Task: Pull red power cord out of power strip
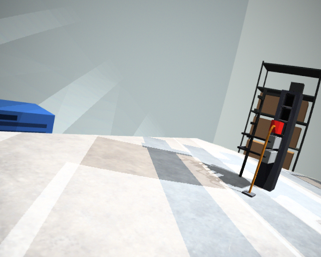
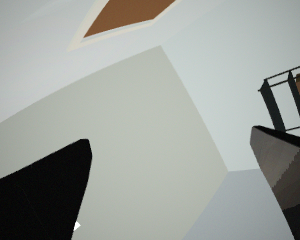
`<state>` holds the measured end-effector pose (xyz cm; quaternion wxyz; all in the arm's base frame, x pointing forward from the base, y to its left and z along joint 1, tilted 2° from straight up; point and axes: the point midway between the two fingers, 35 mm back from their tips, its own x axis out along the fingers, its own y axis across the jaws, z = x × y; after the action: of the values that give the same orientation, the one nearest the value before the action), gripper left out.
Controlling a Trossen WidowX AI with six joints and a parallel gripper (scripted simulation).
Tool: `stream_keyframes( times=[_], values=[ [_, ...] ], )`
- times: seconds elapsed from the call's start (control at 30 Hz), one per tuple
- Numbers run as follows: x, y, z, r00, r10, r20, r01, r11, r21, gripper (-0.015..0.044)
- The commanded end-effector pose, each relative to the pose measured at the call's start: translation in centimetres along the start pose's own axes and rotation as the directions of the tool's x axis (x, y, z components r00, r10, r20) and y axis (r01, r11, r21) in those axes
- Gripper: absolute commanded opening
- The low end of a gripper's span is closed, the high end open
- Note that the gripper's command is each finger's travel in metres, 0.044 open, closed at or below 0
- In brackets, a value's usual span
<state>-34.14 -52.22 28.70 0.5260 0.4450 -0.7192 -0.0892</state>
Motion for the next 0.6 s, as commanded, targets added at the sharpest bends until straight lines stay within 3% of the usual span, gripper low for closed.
stream_keyframes(
  times=[0.0, 0.27, 0.57],
  values=[
    [0.1, -0.1, -0.1, 1.0, -0.001, 0.0, 0.001, 1.0, -0.001, 0.0374],
    [4.6, -7.4, -5.6, 0.994, -0.111, 0.0, 0.111, 0.99, -0.089, 0.0164],
    [8.4, -18.0, -16.3, 0.953, -0.3, -0.034, 0.282, 0.925, -0.253, 0.016]
  ],
)
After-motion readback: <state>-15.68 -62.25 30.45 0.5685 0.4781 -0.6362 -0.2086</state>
